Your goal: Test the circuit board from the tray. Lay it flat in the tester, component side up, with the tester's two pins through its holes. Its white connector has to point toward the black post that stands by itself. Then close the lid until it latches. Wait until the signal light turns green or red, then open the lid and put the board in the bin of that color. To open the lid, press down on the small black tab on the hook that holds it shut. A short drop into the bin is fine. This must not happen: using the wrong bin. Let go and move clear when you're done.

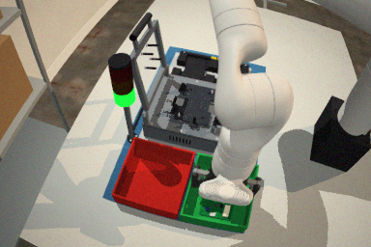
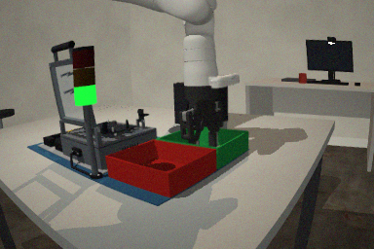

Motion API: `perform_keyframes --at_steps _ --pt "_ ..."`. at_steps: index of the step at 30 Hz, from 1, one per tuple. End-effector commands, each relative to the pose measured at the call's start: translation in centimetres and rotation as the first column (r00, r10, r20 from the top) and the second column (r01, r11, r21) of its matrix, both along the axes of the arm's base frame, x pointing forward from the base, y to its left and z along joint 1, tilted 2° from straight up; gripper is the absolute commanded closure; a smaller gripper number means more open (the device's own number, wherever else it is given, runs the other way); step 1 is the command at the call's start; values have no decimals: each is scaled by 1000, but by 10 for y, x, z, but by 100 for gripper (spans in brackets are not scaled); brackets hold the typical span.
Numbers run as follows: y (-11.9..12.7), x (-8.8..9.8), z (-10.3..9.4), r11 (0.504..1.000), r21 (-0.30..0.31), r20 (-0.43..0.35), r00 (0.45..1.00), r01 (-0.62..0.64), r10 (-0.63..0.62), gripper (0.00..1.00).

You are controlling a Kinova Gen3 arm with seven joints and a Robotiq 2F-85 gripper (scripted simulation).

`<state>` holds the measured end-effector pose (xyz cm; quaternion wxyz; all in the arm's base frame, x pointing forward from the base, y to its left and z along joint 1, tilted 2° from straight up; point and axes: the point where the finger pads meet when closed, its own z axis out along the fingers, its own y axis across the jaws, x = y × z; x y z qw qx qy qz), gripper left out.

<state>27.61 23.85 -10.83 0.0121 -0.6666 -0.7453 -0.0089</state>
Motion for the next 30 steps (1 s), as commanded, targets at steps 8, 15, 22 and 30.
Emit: perform_keyframes --at_steps 8,15,22,30 --pt "1 2 -1 1000 -2 5 1000 8 -8 23" --pt "1 2 -2 1000 -2 5 1000 8 -8 23" --pt "1 2 -2 1000 -2 5 1000 8 -8 23" --pt "1 2 -2 1000 -2 5 1000 8 -8 23"
